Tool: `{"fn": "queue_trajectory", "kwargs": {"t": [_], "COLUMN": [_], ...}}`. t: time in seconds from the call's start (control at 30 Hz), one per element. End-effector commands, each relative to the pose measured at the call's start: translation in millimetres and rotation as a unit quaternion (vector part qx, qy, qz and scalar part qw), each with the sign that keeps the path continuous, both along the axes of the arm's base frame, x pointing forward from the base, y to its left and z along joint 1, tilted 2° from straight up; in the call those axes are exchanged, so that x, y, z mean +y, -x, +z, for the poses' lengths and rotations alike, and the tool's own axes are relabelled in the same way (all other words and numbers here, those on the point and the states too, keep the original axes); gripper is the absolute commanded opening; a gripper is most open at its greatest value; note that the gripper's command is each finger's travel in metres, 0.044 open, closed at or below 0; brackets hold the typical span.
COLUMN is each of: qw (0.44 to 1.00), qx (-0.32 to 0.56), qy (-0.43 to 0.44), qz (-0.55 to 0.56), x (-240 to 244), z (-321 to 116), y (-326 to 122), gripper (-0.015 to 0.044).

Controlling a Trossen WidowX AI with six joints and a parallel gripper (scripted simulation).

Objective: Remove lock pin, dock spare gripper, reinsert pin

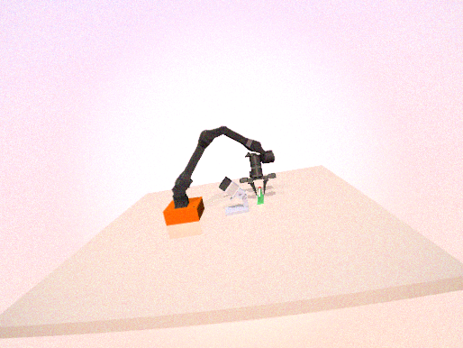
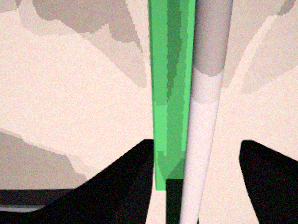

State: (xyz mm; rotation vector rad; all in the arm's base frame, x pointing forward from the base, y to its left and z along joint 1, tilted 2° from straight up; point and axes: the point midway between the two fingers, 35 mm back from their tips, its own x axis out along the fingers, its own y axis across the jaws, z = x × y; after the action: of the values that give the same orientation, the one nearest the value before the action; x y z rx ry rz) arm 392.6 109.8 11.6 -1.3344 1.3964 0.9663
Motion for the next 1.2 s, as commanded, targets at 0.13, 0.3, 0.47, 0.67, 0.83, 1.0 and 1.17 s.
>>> {"fn": "queue_trajectory", "kwargs": {"t": [0.13, 0.3, 0.47, 0.67, 0.83, 1.0, 1.17], "qw": [1.000, 1.000, 1.000, 1.000, 1.000, 1.000, 1.000], "qx": [0.005, 0.005, 0.005, 0.005, 0.005, 0.005, 0.005], "qy": [0.005, 0.005, 0.005, 0.005, 0.005, 0.005, 0.005], "qz": [0.001, 0.001, 0.001, 0.001, 0.001, 0.001, 0.001], "x": [-2.4, -2.4, -2.4, -2.4, -2.4, -2.4, -2.0], "z": [-16.0, -17.0, -17.0, -17.0, -17.0, -15.2, -0.6], "y": [1.9, 2.0, 2.0, 2.0, 2.1, 2.1, 1.8], "gripper": [0.0180, 0.0180, 0.0154, 0.0016, 0.0000, 0.0000, 0.0000]}}
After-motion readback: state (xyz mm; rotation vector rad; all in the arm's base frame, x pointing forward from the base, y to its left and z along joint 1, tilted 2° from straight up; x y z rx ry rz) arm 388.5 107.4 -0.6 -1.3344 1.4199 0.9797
